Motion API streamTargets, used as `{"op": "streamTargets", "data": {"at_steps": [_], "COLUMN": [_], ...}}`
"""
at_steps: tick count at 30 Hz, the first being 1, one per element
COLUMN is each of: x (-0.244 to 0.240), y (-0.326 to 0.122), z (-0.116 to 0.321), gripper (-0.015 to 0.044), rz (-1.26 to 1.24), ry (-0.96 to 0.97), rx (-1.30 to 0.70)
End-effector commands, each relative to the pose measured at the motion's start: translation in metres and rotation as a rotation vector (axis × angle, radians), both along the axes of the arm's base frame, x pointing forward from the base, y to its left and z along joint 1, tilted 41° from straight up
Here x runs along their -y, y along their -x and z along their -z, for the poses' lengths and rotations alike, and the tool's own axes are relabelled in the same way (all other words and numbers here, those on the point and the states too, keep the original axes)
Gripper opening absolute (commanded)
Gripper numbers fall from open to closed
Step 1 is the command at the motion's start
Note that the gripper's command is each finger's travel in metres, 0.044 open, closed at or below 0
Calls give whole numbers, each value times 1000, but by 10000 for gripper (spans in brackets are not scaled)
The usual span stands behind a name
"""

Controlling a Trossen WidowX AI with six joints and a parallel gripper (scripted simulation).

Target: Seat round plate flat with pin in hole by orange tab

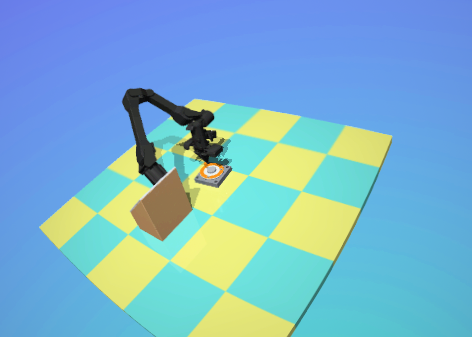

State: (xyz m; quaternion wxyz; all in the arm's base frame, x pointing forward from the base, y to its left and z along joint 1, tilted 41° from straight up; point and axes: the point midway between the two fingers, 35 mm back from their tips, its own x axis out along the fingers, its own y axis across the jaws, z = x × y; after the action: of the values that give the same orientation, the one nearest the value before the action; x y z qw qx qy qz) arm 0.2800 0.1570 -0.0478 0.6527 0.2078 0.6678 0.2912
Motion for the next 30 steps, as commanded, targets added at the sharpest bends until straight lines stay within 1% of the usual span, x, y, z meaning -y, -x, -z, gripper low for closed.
{"op": "streamTargets", "data": {"at_steps": [1,23,30], "x": [-1,-2,18], "y": [8,20,17], "z": [0,-3,-25], "gripper": [0,0,0], "rz": [-2,-2,-2], "ry": [0,0,3], "rx": [-12,-13,-12]}}
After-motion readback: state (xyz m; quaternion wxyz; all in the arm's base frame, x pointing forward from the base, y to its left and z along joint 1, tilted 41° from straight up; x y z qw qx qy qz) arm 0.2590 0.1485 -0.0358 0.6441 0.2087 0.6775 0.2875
